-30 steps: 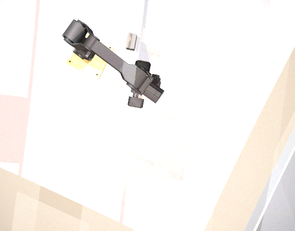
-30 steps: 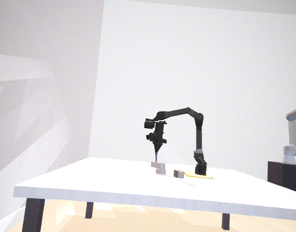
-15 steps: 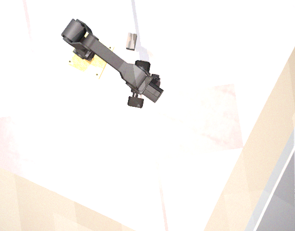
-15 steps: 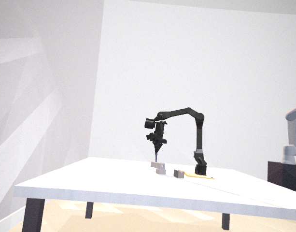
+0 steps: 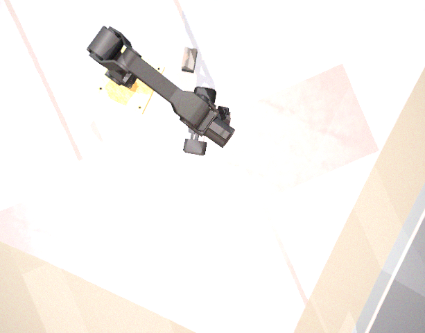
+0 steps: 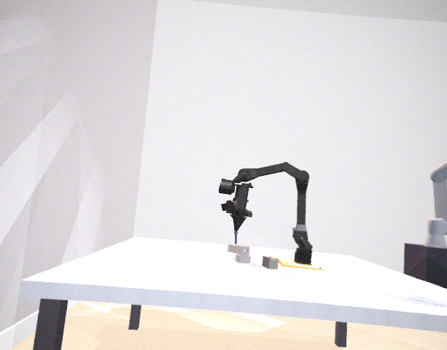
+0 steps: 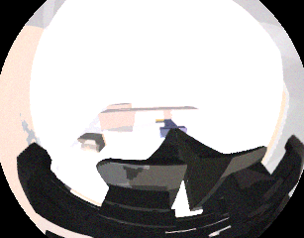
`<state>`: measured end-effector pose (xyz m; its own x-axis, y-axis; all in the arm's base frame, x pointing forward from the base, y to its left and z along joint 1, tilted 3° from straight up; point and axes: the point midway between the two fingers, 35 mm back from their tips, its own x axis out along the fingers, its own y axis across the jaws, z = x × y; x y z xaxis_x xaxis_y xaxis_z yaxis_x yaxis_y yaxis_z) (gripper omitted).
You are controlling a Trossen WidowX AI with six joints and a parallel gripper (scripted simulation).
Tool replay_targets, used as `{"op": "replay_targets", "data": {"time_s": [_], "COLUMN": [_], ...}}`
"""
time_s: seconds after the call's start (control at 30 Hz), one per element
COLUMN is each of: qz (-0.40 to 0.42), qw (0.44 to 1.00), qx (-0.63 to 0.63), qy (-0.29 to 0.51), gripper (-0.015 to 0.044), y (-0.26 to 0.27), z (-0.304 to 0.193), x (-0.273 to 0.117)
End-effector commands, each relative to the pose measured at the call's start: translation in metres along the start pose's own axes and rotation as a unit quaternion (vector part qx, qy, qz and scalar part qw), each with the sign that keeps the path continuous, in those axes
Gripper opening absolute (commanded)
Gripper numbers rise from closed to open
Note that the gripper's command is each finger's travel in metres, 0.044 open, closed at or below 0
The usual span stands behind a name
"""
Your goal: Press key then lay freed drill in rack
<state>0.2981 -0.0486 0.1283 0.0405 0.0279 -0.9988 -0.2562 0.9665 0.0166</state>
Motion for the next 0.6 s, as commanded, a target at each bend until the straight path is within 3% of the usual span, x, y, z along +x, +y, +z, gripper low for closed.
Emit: {"op": "replay_targets", "data": {"time_s": [0.0,0.57], "qz": [0.009,0.009], "qw": [1.0,1.0], "qx": [0.0,0.0], "qy": [0.029,0.029], "gripper": [0.0,0.0], "y": [0.0006,0.0009], "z": [-0.009,-0.0103], "x": [0.02,0.0282]}}
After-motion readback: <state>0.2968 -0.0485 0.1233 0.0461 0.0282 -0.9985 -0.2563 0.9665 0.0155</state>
